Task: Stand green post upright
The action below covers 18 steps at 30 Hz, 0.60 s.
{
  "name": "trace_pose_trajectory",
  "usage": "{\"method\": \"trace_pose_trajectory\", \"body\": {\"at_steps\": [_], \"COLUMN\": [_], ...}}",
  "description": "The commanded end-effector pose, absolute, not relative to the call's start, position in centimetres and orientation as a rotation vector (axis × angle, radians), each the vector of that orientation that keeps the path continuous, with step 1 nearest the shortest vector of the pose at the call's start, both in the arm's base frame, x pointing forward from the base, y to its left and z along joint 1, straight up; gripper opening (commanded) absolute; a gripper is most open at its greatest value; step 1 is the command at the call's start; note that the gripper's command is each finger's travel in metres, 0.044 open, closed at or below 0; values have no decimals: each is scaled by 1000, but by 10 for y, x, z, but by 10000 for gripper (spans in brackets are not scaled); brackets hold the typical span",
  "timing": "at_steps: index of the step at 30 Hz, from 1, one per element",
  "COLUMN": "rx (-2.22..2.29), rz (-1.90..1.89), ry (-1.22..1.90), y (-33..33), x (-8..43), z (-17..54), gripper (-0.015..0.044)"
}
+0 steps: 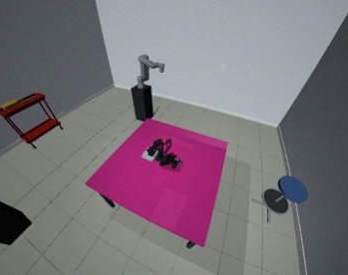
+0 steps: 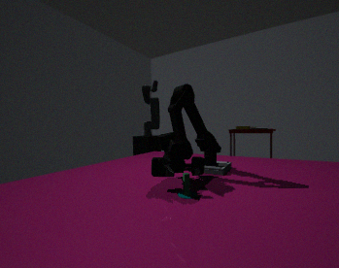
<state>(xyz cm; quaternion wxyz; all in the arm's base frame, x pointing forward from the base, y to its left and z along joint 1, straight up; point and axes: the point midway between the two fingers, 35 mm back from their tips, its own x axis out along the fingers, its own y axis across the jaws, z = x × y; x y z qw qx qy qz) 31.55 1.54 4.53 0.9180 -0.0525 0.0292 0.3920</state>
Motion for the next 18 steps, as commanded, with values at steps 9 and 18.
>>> {"method": "trace_pose_trajectory", "body": {"at_steps": [9,18], "rx": [-81,-57], "rz": [805,801], "ry": [63,68], "y": [13,15], "x": [318,313], "z": [88,122], "gripper": [400,400]}}
